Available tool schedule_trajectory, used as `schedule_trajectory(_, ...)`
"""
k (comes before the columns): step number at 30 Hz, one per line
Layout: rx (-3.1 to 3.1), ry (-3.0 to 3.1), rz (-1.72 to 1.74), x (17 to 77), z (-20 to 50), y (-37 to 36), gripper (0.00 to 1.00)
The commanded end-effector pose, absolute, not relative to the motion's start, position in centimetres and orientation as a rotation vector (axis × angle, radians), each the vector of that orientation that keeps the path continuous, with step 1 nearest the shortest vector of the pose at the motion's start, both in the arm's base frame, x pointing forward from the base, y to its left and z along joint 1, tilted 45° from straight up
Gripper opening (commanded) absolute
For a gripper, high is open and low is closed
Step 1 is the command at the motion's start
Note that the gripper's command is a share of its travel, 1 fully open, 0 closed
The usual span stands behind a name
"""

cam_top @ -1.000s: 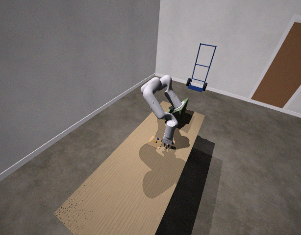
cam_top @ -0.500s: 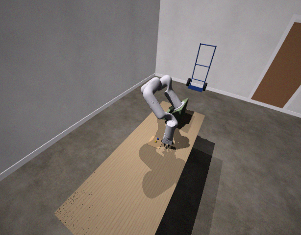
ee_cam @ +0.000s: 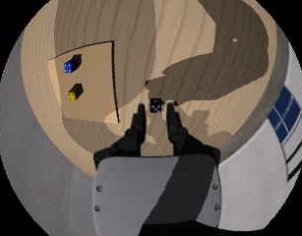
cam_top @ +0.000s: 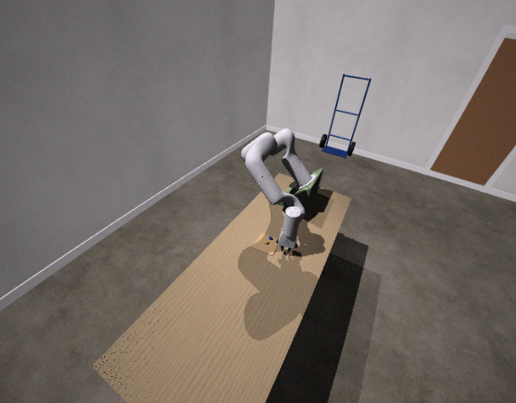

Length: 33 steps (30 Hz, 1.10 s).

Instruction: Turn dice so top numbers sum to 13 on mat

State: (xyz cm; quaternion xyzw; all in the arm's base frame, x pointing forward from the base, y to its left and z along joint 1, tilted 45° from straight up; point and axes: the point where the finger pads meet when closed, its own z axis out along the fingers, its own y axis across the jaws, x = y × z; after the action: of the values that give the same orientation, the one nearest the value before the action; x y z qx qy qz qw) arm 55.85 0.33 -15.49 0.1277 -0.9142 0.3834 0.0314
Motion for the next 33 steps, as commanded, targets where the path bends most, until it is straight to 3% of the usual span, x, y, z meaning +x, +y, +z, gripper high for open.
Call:
schedule_trajectory(1, 0.394, -2.818, 1.181, 55.92, -15.44, 0.4, 0.31)
schedule_trajectory(33, 0.394, -2.818, 1.181, 55.96, -16.05, -0.22, 0.31)
